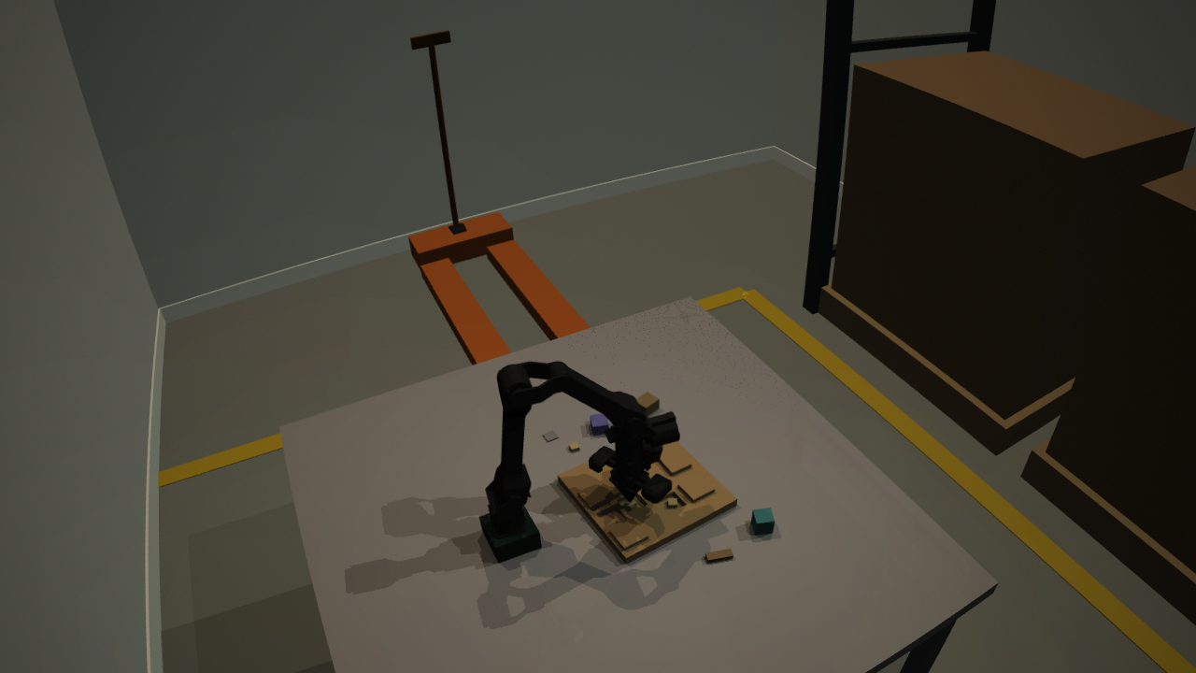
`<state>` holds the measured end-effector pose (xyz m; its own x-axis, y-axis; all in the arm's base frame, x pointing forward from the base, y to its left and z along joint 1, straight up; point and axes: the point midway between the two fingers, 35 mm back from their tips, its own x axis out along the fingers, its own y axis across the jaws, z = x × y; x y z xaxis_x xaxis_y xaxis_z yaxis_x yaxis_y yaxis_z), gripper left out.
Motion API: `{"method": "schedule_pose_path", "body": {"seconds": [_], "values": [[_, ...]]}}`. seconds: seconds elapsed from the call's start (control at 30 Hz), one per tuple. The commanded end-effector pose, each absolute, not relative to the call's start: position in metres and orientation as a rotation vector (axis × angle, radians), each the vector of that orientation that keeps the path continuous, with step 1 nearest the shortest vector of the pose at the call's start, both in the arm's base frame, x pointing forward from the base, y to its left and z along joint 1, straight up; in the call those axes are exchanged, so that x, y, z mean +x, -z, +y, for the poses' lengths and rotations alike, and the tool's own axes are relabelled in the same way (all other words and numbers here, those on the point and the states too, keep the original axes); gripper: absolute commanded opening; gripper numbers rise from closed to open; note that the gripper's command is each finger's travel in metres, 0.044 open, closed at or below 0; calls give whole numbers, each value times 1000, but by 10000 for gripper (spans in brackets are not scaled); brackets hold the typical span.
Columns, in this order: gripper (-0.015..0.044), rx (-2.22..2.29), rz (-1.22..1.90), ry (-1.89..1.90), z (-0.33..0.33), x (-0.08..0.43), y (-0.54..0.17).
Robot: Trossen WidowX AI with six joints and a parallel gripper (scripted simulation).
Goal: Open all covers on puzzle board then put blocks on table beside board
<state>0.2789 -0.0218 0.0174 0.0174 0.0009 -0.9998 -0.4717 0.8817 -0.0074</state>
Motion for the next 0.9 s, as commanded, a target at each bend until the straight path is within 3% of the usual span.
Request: {"method": "schedule_pose_path", "body": {"seconds": [0.0, 0.5, 0.67, 0.87], "values": [[0, -389, 1514, -385, -22, 281, -19], [0, -389, 1514, -385, -22, 281, -19], [131, -388, 1517, -383, -22, 281, -37], [144, -389, 1513, -385, -22, 280, -68]]}}
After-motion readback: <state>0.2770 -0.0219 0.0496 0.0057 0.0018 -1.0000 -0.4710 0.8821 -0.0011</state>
